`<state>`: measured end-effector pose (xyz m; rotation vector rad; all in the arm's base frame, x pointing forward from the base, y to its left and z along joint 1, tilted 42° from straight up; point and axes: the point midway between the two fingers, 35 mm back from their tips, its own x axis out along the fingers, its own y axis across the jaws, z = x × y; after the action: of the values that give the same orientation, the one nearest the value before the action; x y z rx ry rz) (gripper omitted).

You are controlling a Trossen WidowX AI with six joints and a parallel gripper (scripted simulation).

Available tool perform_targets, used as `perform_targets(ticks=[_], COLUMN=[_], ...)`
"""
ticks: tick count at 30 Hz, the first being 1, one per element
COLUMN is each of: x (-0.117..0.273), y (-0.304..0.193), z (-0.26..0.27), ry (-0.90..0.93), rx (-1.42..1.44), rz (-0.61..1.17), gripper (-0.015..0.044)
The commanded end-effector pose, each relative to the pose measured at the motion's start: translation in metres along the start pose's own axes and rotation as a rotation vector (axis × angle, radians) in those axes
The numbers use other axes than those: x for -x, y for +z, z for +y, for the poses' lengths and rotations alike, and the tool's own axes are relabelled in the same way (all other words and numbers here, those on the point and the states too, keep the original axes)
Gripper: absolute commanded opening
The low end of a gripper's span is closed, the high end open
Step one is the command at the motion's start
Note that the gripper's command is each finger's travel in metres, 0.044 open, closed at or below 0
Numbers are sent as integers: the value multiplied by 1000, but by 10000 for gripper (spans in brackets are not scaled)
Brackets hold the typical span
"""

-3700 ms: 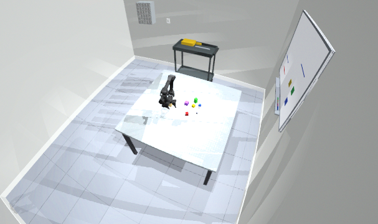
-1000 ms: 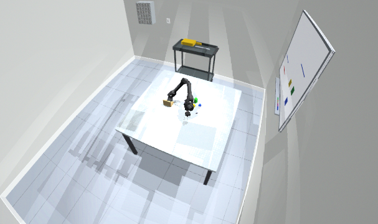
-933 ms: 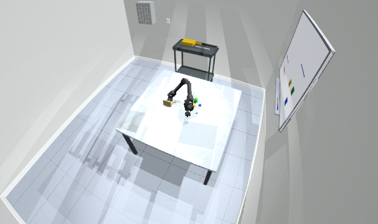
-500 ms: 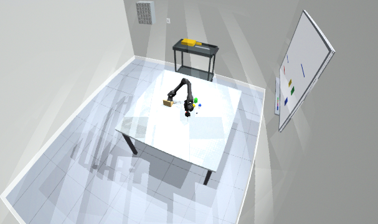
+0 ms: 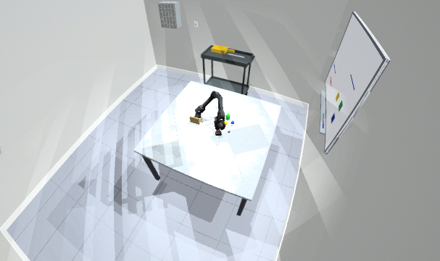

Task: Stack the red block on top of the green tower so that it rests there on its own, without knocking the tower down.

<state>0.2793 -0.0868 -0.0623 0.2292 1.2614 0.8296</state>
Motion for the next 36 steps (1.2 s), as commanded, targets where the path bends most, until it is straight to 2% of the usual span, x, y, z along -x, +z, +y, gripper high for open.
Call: perform_targets(ticks=[1,2,10,13,36], x=[0,0,0,7,112], y=[0,0,0,0,-1], z=[0,0,0,0,-1], ry=[2,2,2,1,-1], rx=[-6,-6,-6,-6,-7], rz=[-3,-3,-3,-3,-1], gripper=[151,125,72,0,0])
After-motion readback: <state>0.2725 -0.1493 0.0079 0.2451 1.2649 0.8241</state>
